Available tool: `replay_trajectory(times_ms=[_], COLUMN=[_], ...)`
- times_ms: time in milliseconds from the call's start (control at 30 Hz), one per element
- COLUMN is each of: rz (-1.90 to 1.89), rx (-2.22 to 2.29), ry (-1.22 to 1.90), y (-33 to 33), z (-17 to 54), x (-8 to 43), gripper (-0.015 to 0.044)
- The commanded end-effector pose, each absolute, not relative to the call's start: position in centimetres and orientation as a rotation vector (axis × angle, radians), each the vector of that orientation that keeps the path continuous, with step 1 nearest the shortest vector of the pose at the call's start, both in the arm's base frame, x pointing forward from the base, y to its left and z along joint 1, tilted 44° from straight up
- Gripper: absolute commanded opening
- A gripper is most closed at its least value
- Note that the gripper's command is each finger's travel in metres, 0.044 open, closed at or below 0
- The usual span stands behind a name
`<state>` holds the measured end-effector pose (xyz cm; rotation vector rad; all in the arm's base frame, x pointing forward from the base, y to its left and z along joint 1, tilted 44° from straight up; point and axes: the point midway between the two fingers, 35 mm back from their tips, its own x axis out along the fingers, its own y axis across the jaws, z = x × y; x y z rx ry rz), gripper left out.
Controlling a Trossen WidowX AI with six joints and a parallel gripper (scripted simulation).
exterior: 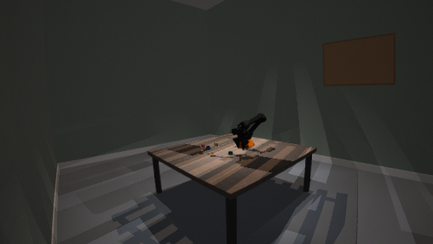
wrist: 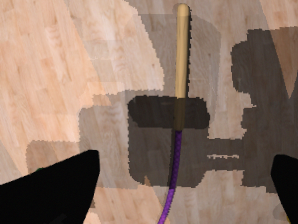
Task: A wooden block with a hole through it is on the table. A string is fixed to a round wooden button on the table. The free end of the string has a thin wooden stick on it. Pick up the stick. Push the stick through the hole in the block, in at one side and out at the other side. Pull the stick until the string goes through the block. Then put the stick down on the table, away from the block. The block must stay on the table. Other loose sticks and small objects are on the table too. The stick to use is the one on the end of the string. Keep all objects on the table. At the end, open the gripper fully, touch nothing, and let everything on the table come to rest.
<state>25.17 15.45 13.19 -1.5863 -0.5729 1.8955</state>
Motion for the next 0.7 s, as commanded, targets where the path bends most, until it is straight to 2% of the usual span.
replay_trajectory(times_ms=[0, 200, 667], rz=[1.897, 1.897, 1.897], rx=[-1.586, -1.586, -1.586], ry=[-0.584, -0.584, -0.584], y=[15.49, 15.49, 15.54], z=[13.20, 13.20, 13.14], x=[24.98, 24.98, 24.98], gripper=[0.0282, 0.0125, 0.0121])
